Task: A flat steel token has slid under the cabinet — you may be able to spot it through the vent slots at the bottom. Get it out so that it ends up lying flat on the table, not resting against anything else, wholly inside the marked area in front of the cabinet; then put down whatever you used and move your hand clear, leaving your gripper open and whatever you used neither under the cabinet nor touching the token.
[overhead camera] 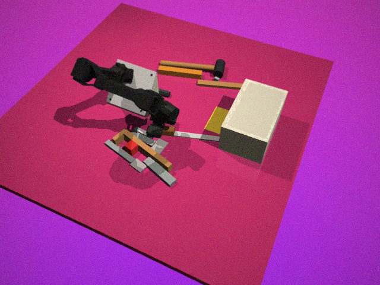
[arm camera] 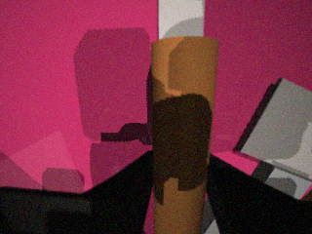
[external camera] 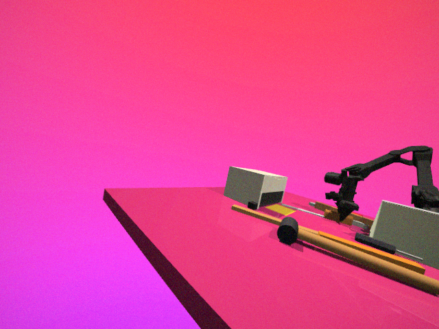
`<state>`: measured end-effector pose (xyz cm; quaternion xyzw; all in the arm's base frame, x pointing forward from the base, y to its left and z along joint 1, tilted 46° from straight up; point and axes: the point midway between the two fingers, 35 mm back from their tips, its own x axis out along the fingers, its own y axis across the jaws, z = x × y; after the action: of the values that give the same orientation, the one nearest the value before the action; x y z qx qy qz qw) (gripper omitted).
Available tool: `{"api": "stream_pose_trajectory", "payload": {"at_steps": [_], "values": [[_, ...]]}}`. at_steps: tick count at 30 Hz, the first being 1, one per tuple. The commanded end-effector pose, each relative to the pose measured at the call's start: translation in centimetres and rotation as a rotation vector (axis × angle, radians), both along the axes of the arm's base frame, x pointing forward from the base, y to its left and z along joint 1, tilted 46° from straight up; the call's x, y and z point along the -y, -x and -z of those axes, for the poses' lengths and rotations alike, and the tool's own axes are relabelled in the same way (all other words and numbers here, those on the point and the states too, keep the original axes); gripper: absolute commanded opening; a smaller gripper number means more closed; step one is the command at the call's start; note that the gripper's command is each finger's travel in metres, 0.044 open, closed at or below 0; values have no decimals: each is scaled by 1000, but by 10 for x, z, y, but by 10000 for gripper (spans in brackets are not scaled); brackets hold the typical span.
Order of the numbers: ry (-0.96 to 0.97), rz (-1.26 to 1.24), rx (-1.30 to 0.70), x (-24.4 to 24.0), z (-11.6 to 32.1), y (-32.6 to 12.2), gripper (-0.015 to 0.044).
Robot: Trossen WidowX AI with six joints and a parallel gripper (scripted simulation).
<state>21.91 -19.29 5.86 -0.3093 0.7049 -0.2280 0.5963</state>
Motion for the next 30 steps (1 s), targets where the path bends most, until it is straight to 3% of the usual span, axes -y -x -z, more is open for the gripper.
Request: {"api": "stream_pose_trajectory", "payload": {"at_steps": [1,30], "values": [[5,9,8,0,0,-7,0],[7,21,20,0,5,-42,0]]}}
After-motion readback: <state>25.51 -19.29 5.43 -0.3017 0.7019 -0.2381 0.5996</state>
